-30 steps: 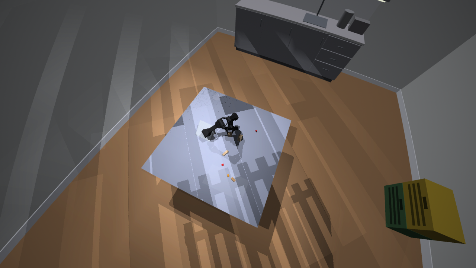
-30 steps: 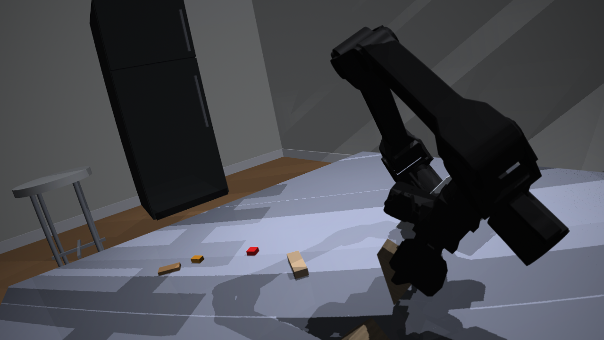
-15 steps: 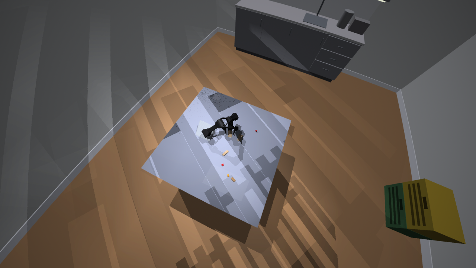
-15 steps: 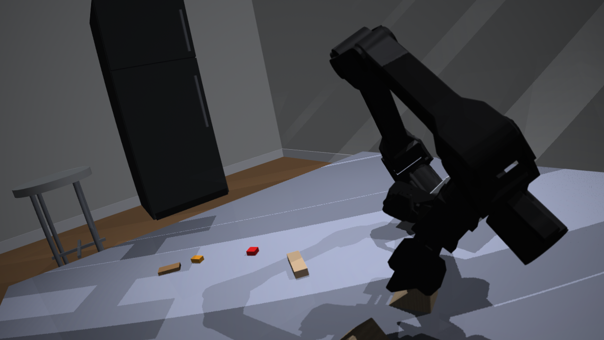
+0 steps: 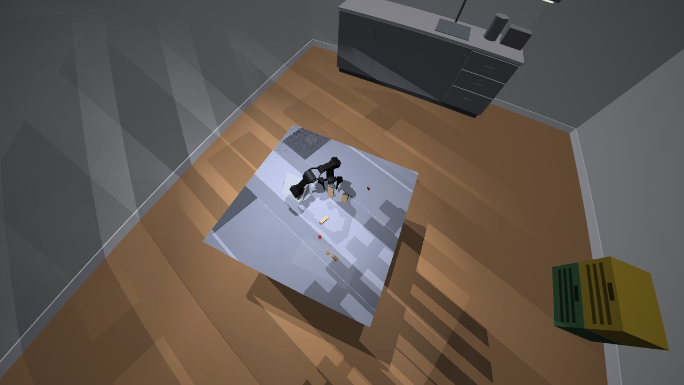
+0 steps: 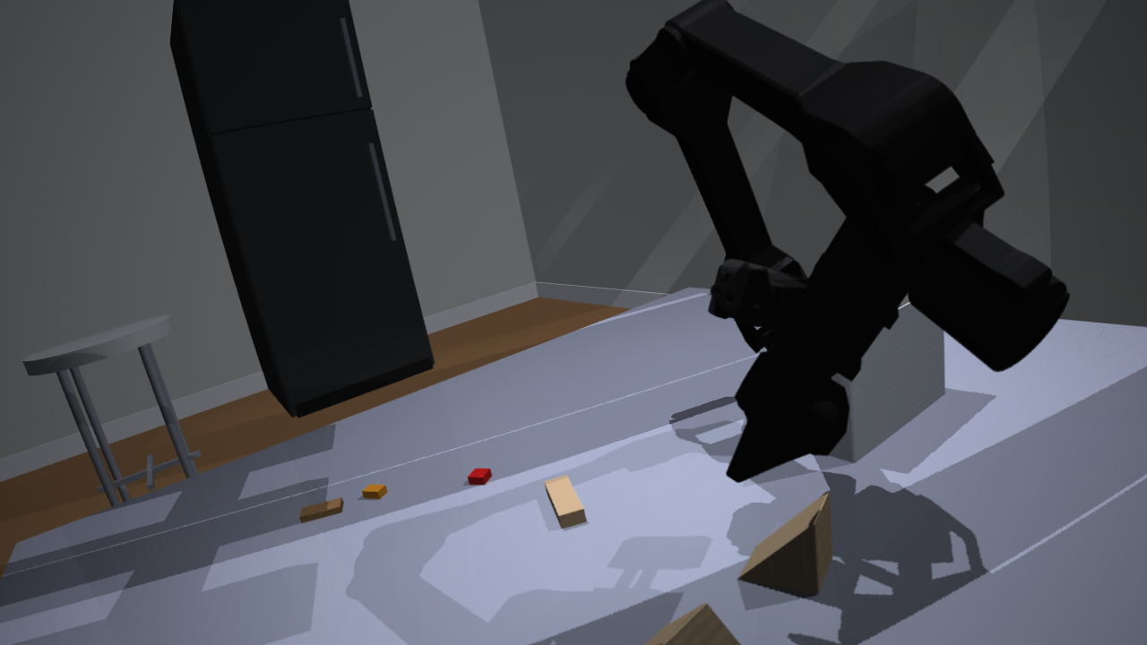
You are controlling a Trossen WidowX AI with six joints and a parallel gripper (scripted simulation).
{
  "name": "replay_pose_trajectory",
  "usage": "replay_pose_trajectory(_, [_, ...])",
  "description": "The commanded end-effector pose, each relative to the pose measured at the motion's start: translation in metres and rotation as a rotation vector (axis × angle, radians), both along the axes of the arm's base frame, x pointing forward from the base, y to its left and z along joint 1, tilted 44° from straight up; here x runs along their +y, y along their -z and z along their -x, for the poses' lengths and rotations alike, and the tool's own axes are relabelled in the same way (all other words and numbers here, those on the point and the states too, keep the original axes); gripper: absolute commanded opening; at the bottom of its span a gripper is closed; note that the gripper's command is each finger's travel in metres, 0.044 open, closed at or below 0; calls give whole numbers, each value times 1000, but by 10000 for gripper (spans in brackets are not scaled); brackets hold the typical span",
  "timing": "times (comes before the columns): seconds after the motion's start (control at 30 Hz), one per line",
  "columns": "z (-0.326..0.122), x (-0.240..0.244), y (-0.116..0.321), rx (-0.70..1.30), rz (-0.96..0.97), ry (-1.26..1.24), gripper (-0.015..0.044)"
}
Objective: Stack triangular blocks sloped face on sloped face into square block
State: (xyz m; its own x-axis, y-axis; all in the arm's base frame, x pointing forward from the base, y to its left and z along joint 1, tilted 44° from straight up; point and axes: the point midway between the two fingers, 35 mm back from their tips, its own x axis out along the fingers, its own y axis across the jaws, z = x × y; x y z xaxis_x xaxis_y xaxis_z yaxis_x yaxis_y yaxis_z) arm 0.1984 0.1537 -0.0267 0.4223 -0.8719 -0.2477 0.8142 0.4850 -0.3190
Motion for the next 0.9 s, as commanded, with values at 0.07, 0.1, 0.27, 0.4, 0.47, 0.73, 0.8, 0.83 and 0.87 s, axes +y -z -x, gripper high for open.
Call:
replay_pose_trajectory(0.07, [8,23,-28,49,-34,-56,440])
replay_pose_trajectory(0.1, [8,23,-28,49,-34,-56,440])
replay_pose_trajectory(0.27, [-12,35,-11,-19,-98,-4,440])
replay_pose_trajectory(0.4, [-44,51,9,-90,-185,81,440])
replay_pose_trajectory(0.47, [-61,57,19,-128,-226,123,440])
replay_pose_trajectory(0.73, [-107,64,46,-237,-332,241,440])
replay_pose_trajectory(0.8, [-107,64,46,-237,-332,241,440])
replay_pose_trajectory(0.83, [-107,64,46,-237,-332,241,440])
replay_pose_trajectory(0.87, [-107,64,46,-237,-332,241,440])
